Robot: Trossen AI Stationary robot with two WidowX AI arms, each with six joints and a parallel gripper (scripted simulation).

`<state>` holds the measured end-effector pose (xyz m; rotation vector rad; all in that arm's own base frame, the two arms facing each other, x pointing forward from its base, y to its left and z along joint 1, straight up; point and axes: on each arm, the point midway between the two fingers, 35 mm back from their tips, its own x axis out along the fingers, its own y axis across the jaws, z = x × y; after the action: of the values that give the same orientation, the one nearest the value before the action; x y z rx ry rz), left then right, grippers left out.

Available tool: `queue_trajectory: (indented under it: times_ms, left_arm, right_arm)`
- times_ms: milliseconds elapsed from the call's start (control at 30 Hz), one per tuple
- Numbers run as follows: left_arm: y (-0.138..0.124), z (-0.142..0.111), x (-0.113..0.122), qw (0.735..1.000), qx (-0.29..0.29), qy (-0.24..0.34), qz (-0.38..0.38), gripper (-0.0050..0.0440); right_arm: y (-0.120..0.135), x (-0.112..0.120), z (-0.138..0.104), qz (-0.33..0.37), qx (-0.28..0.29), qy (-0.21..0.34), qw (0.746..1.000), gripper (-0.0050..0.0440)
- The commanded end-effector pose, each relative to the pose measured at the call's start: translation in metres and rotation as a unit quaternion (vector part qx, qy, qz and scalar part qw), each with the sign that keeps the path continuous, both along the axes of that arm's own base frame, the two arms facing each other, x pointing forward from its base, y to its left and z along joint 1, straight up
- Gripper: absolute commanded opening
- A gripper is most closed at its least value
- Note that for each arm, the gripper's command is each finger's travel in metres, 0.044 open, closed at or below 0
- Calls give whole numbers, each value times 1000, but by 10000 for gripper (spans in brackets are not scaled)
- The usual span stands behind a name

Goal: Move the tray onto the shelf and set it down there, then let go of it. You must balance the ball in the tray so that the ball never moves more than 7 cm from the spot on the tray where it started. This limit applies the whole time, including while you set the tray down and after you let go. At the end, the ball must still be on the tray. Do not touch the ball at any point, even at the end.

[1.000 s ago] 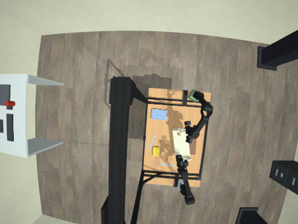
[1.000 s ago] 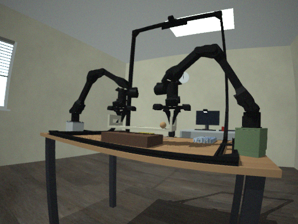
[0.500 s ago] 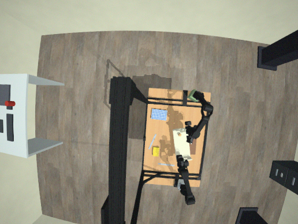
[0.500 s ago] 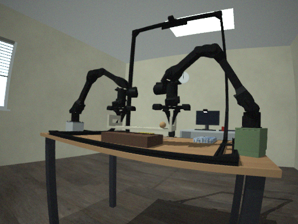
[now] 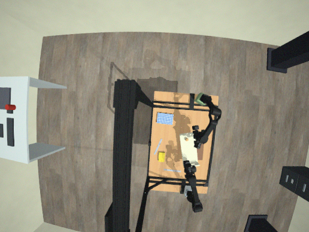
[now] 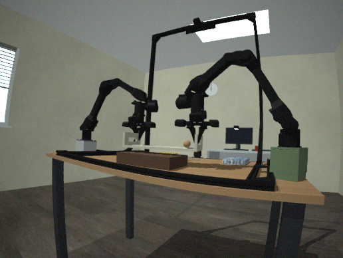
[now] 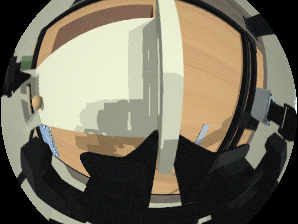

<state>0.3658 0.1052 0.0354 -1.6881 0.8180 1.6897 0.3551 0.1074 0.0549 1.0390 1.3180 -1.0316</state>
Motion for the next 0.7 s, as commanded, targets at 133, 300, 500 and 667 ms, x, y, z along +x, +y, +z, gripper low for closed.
queue_trajectory:
  times_ms: [133,300,500,667]
  left_arm:
    - [3,4,-2,1000,12,3,0,20]
    - [5,4,-2,1000,2,-2,0,20]
    - [7,3,-3,1000,-6,-6,1,20]
    - [8,4,-4,1000,15,4,0,20]
  right_arm:
    - [-4,0,2,1,-14,-2,1000,20]
    - [-6,0,3,0,-3,-2,1000,20]
    - [-8,0,3,0,6,-1,1000,20]
    - [-9,0,2,1,-17,-2,1000,20]
